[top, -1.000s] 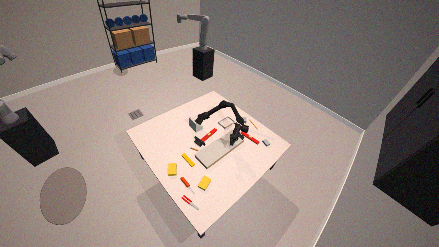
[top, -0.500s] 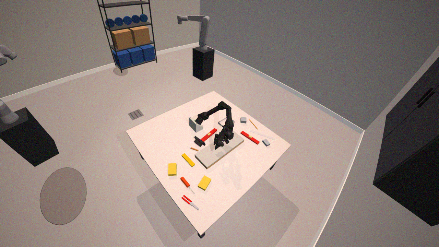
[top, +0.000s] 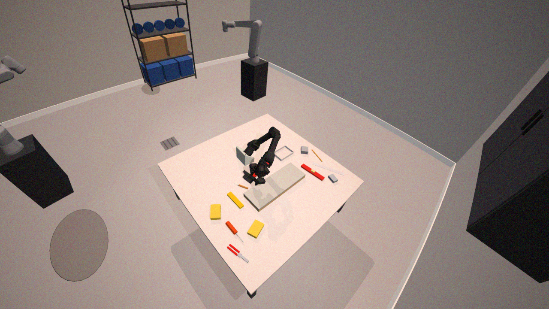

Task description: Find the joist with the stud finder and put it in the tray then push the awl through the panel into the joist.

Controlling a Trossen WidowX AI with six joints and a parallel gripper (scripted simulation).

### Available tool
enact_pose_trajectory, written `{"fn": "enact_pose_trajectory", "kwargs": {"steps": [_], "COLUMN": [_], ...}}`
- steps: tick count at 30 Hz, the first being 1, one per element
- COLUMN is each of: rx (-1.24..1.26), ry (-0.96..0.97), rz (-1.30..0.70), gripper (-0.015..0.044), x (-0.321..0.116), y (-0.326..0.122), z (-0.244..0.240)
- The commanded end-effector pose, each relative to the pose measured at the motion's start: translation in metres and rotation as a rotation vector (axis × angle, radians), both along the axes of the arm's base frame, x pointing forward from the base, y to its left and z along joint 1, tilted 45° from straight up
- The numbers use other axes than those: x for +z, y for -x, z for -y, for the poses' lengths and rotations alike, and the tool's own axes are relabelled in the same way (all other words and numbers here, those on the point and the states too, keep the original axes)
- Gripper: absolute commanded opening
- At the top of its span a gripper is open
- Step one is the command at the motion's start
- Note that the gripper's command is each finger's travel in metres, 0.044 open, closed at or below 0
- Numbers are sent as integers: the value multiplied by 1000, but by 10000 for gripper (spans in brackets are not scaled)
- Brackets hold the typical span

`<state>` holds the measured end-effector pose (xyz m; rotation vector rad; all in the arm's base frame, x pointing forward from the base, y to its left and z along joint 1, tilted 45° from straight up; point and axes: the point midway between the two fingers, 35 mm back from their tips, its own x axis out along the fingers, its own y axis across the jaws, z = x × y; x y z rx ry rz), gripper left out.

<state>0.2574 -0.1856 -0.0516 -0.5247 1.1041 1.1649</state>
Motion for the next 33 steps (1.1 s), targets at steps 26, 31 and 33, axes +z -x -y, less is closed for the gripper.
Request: {"fn": "enact_pose_trajectory", "kwargs": {"steps": [26, 31, 33], "rx": [289, 289, 289], "ry": [-339, -338, -338], "rz": [431, 431, 431], "gripper": [440, 440, 440], "x": [-29, -35, -38], "y": [85, 83, 82], "z": [-22, -28, -30]}}
